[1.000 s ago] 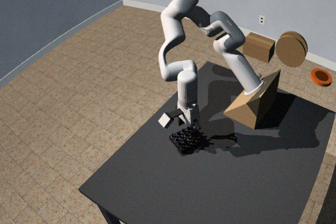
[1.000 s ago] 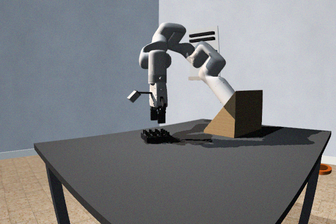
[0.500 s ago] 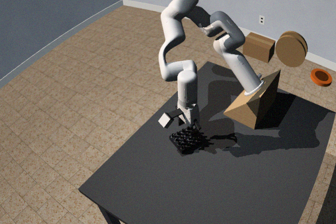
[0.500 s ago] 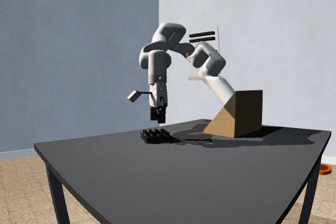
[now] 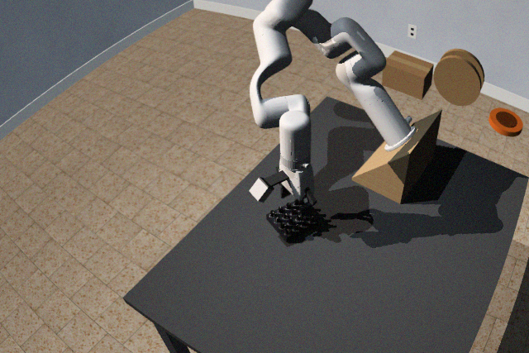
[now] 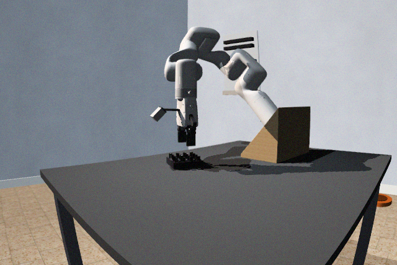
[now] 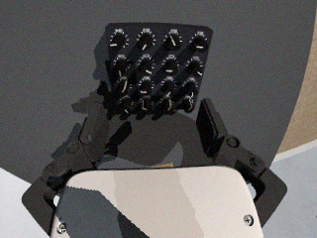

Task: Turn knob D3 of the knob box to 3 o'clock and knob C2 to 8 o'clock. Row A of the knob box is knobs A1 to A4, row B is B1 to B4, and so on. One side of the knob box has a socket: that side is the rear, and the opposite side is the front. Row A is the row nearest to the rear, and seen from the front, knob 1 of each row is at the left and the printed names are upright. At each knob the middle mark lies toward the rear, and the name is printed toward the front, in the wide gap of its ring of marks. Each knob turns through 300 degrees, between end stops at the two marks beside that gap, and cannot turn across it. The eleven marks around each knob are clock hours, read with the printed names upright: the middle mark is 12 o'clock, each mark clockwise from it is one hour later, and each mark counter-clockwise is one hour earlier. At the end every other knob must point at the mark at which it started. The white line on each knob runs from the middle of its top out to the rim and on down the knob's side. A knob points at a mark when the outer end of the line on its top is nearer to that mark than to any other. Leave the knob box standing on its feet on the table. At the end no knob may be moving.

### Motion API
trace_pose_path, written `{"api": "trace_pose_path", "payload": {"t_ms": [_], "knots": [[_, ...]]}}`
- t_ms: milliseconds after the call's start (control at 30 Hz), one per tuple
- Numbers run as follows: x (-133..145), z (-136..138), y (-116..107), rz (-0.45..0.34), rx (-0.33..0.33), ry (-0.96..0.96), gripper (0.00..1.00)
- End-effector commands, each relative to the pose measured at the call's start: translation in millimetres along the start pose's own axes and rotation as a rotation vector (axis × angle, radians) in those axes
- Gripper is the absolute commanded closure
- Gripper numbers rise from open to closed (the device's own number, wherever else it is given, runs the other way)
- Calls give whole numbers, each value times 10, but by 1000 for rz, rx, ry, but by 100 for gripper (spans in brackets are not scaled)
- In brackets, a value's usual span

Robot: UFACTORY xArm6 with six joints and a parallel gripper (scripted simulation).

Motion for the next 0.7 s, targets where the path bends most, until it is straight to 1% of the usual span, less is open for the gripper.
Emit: {"api": "trace_pose_path", "payload": {"t_ms": [0,400,667], "knots": [[-9,-3,-10,2,-2,1,0],[-1,-3,-10,1,-1,1,0],[76,0,-8,-7,4,1,0]]}}
Point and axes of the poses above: the point where the finger pads meet when closed, its own y axis out along the fingers, its own z axis across the jaws, x = y × z, the point moved 6 cm from there along -y, back along the fingers, and after that the axes turned 8 degrees about y, right-handed, at the moved point
